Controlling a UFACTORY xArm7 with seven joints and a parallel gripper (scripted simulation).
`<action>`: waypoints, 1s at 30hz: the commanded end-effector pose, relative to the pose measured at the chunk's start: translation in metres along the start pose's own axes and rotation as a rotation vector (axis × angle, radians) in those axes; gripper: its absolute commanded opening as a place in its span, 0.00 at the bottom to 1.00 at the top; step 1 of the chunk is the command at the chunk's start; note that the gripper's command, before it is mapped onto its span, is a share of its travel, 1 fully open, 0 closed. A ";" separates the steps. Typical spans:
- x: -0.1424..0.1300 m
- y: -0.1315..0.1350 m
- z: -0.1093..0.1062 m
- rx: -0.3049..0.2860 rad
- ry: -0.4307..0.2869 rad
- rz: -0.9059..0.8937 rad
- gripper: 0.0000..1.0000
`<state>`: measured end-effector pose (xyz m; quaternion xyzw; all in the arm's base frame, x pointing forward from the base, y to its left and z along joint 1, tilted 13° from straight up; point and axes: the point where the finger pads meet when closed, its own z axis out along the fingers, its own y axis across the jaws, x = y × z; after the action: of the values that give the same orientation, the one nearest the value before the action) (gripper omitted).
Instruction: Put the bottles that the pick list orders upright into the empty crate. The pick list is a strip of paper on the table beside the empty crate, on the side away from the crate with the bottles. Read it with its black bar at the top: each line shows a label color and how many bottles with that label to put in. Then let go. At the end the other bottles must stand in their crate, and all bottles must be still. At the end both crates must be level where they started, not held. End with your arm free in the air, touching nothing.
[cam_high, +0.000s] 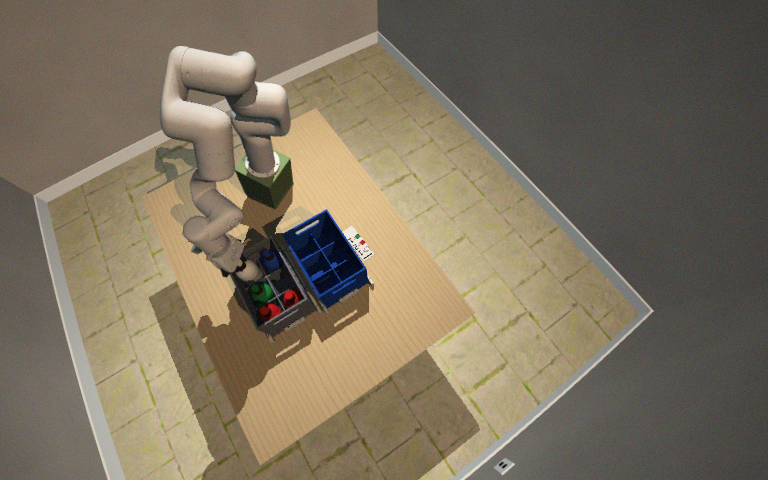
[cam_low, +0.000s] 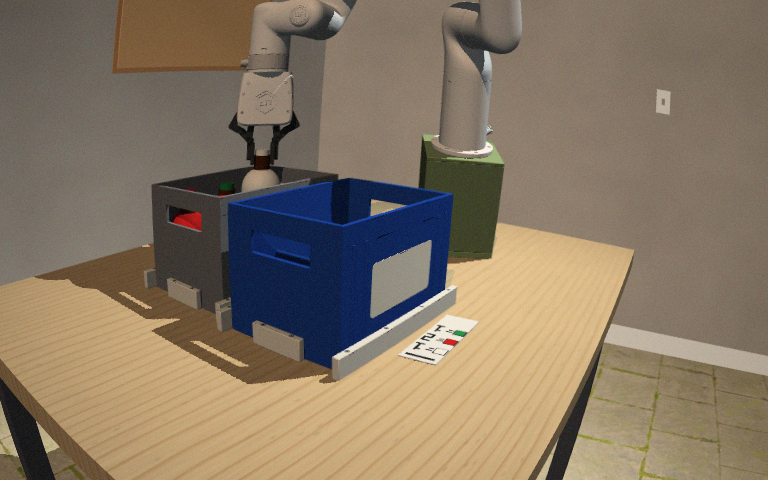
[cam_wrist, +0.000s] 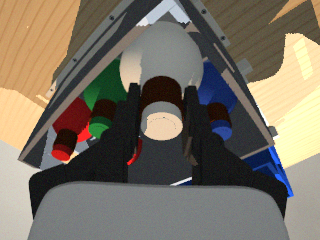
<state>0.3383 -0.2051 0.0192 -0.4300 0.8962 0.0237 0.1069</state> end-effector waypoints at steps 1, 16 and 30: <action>0.000 -0.001 -0.006 0.003 0.000 0.000 0.00; 0.000 -0.001 -0.028 0.003 0.000 0.000 0.00; 0.000 -0.001 -0.052 0.003 0.000 0.000 0.00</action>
<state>0.3304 -0.2110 0.0634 -0.4301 0.8961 0.0240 0.1066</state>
